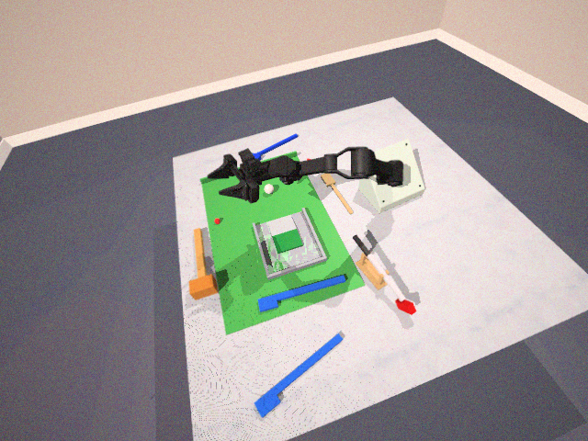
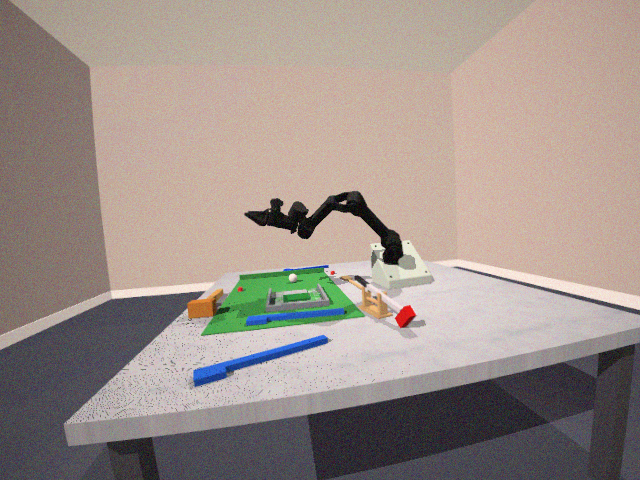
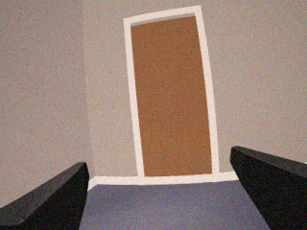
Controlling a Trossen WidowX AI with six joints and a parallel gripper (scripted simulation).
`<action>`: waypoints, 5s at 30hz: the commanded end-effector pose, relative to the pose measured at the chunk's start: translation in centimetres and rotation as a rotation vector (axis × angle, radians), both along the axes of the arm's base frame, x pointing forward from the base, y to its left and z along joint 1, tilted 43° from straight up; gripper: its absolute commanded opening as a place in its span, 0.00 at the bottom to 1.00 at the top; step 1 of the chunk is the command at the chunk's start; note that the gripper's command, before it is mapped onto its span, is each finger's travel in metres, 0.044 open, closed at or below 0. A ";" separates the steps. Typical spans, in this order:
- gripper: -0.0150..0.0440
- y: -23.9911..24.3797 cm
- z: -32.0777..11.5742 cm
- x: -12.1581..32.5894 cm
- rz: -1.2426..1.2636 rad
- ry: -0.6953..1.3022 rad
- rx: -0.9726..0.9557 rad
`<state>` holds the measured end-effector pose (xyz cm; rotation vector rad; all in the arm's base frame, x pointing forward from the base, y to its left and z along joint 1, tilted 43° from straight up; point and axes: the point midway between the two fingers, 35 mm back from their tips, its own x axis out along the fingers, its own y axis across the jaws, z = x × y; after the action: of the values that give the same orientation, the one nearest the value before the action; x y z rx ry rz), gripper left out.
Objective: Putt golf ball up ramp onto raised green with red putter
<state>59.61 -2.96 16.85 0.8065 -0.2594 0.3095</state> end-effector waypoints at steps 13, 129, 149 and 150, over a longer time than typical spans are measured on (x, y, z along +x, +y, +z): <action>1.00 8.0 -2.4 -1.9 0.238 0.537 0.111; 0.25 17.8 3.0 -38.9 0.382 2.189 0.705; 0.25 10.5 -3.6 -30.9 -0.082 2.220 1.096; 0.25 10.0 -4.0 -30.6 -0.104 2.222 1.117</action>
<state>28.00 8.48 13.82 1.6816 1.7902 -0.9424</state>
